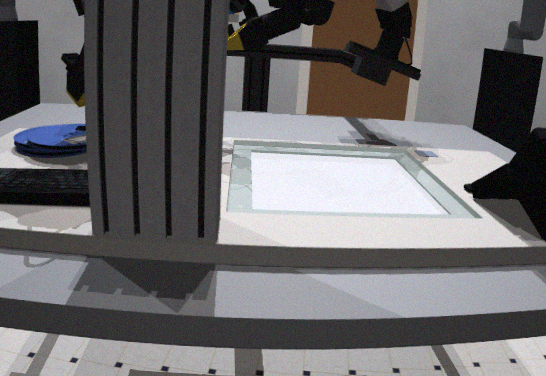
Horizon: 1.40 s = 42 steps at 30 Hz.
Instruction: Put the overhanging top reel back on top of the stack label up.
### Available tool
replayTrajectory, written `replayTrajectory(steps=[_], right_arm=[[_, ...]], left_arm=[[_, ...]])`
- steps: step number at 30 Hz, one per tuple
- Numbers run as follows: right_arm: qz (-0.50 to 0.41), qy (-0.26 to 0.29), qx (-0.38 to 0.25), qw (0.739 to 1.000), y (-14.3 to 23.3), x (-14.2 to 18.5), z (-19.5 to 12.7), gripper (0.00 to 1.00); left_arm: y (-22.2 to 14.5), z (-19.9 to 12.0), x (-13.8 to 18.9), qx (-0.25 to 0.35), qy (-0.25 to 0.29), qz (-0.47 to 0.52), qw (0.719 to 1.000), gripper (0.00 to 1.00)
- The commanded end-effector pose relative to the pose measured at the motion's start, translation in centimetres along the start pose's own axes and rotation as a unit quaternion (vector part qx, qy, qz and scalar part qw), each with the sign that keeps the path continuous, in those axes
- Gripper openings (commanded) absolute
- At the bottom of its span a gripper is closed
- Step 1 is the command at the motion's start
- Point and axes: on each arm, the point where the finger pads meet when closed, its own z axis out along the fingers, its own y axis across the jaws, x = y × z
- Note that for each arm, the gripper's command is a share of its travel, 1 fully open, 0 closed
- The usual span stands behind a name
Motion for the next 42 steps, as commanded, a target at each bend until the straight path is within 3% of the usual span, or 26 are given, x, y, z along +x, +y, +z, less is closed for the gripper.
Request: replayTrajectory(steps=[1, 25, 30, 35, 37, 42], right_arm=[[0.006, -0.003, -0.005, 1.000, 0.0, 1.3, -2.2, 0.00], [0.009, 0.008, -0.018, 1.000, 0.5, 1.2, -1.0, 0.00], [0.069, 0.012, -0.027, 0.997, 1.1, 0.3, -0.8, 0.00], [0.196, 0.006, -0.037, 0.980, 1.4, -0.9, -1.3, 0.00], [0.196, 0.006, -0.037, 0.980, 1.4, -0.9, -1.3, 0.00], [0.345, -0.005, -0.046, 0.938, 1.2, -2.6, -2.0, 0.00]], left_arm=[[-0.1, 0.5, -1.0, -0.001, -0.012, -0.003, 1.000, 1.00], [-0.1, 0.5, -1.0, -0.001, -0.012, -0.003, 1.000, 1.00], [-0.1, 0.5, -1.0, -0.001, -0.012, -0.003, 1.000, 1.00], [-0.1, 0.5, -1.0, -0.001, -0.012, -0.003, 1.000, 1.00], [-0.1, 0.5, -1.0, -0.001, -0.012, -0.003, 1.000, 1.00], [-0.1, 0.5, -1.0, -0.001, -0.012, -0.003, 1.000, 1.00]])
